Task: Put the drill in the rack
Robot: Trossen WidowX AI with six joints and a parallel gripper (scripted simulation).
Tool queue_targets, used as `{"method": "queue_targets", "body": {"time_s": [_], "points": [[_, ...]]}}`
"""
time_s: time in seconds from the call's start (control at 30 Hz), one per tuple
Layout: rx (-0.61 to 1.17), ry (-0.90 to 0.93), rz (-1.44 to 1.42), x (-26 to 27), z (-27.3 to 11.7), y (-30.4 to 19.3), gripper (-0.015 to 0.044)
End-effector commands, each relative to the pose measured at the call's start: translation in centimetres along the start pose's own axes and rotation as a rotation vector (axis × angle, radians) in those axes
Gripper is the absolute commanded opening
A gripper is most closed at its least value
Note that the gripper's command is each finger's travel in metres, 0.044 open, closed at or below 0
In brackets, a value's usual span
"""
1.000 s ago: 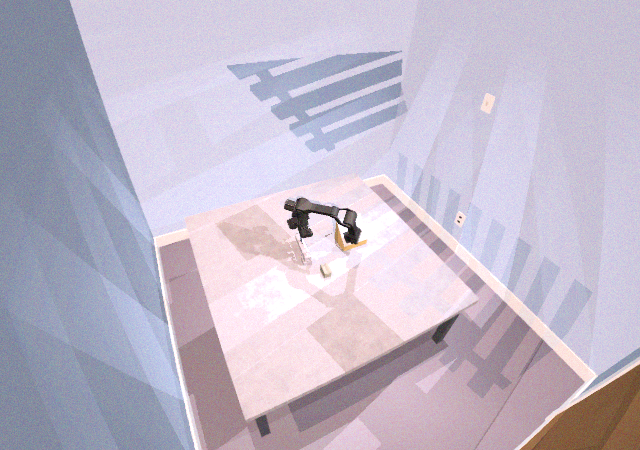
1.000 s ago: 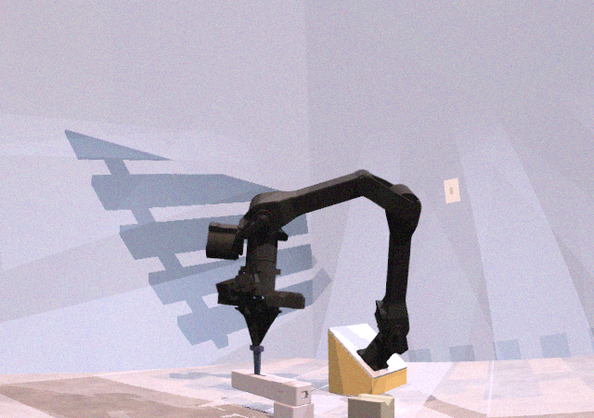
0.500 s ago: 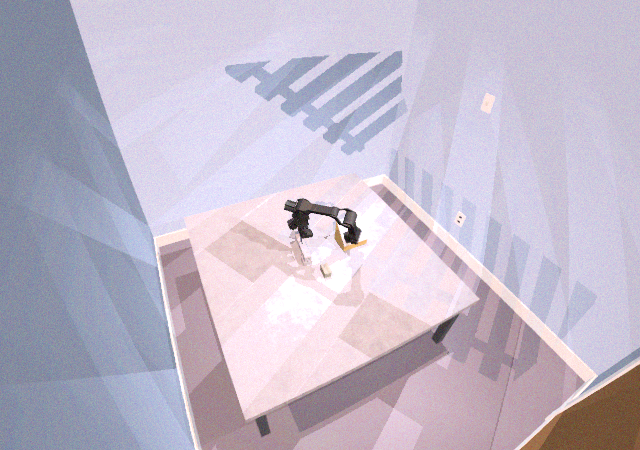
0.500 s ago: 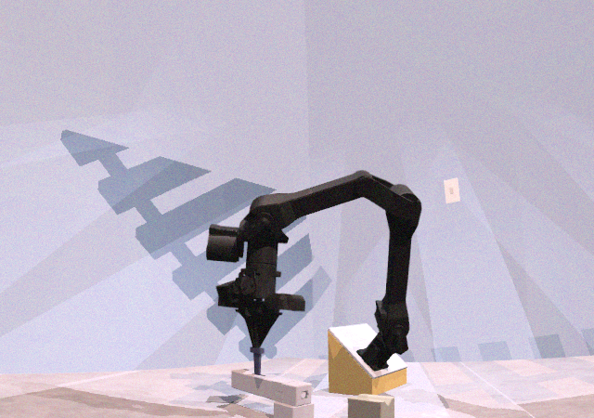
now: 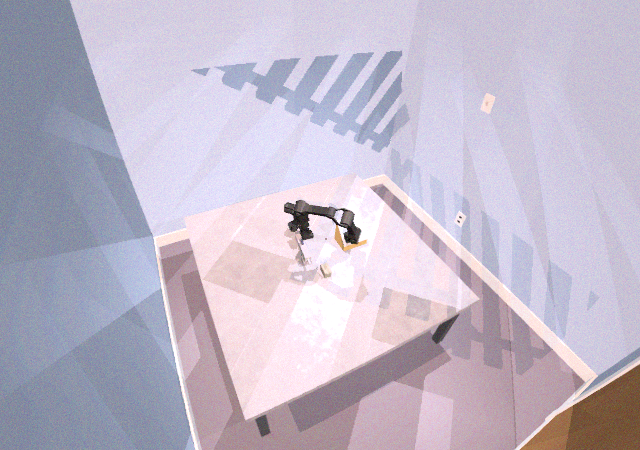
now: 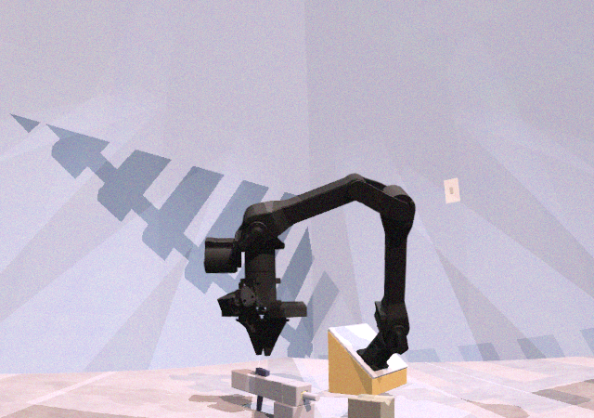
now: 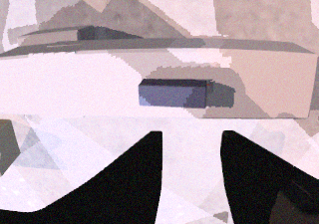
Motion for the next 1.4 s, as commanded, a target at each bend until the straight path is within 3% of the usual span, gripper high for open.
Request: {"method": "queue_targets", "body": {"time_s": [0.0,0.13,0.23,0.3,0.43,0.73,1.37], "points": [[-0.01,-0.01,-0.006,-0.4,-3.7,0.7,0.021],[-0.01,-0.01,-0.006,-0.3,-6.6,0.7,0.0315],[-0.028,-0.019,-0.029,0.1,-5.6,0.8,0.0394],[-0.025,-0.031,-0.213,2.0,-4.4,1.5,0.044],[-0.012,-0.044,-0.768,7.8,-0.7,2.5,0.044],[-0.008,-0.009,-1.562,15.6,4.7,1.0,0.044],[-0.008,-0.007,-1.577,15.7,4.8,0.9,0.044]]}}
Point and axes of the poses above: the point midway between the two fingers, 35 mm back from their tips, its own z axis out along the fingers, its own x axis across the jaws, y = z × x, the point moved 5 cm from there along -z, back along the fingers, and after that the axes turned 1 degree about -z, right-handed, at the moved point
